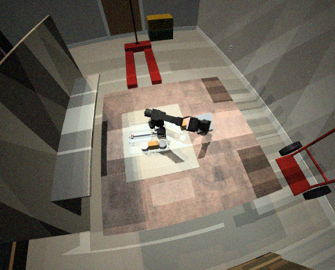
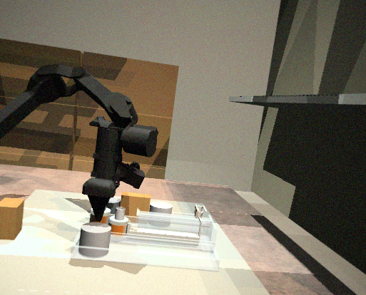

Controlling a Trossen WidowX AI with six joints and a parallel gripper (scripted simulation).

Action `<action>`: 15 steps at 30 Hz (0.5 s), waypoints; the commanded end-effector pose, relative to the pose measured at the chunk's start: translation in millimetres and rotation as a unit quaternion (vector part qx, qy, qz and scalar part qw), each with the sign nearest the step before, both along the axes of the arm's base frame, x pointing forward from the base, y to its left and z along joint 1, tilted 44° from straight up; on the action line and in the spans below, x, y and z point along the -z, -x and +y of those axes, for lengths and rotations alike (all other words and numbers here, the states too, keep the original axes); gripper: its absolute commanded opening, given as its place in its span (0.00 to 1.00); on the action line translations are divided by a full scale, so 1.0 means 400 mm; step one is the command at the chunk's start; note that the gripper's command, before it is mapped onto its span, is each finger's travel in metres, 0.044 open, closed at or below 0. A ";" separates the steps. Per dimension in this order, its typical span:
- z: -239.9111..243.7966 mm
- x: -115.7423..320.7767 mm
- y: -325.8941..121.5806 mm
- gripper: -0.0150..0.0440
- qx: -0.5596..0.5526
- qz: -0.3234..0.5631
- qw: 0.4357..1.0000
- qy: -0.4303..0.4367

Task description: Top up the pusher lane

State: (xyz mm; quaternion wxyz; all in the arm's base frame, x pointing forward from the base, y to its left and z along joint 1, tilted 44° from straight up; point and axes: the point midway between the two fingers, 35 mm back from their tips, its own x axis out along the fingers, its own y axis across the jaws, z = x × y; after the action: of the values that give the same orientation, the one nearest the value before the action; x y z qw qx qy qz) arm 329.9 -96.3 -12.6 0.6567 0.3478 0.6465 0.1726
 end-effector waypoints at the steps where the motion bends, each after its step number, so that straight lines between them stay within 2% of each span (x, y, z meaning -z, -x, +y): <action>1: 0.008 0.002 -0.010 0.25 0.000 -0.008 1.000 -0.002; 15: 0.016 0.010 -0.010 0.25 0.000 -0.008 1.000 -0.002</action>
State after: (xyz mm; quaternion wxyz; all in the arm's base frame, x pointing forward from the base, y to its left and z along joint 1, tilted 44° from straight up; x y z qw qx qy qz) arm 330.2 -92.9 -16.1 0.6576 0.3475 0.6457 0.1727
